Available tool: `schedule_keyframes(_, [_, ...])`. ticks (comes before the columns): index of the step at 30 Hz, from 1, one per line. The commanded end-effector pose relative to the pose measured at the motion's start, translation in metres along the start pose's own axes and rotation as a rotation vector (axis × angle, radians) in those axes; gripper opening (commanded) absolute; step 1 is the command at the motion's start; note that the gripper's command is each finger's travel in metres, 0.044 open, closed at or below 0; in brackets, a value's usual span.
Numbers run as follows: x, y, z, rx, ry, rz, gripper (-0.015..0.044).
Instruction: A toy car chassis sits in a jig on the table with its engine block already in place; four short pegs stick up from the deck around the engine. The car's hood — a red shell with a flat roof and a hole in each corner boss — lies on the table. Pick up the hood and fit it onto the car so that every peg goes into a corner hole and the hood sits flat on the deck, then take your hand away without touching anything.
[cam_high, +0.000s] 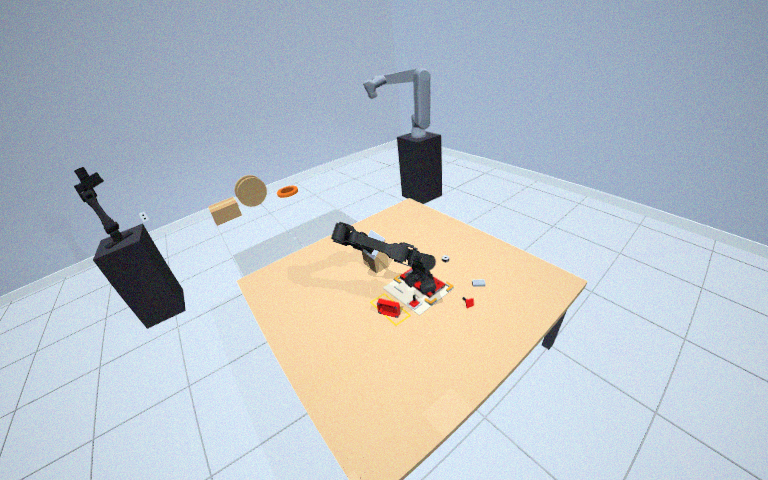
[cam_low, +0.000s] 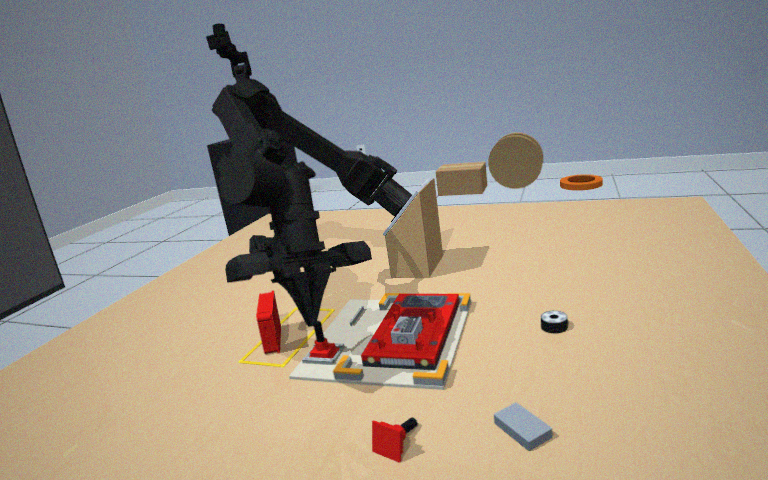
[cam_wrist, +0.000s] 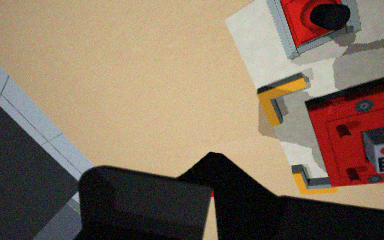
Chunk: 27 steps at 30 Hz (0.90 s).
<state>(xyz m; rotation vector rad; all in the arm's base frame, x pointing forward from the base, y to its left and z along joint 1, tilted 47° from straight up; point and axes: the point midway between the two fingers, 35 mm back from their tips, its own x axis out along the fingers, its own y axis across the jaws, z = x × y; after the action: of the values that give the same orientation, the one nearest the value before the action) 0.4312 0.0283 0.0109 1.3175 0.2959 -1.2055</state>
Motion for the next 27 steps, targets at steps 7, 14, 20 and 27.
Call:
schedule_keyframes(7, [-0.054,-0.036,0.128,0.382,-0.351,-0.117,0.0000])
schedule_keyframes(14, [-0.068,-0.044,0.152,0.450,-0.424,-0.119,0.0000])
schedule_keyframes(20, [-0.068,-0.044,0.152,0.450,-0.424,-0.119,0.0000])
schedule_keyframes(27, [-0.048,-0.047,0.159,0.450,-0.424,-0.119,0.0000])
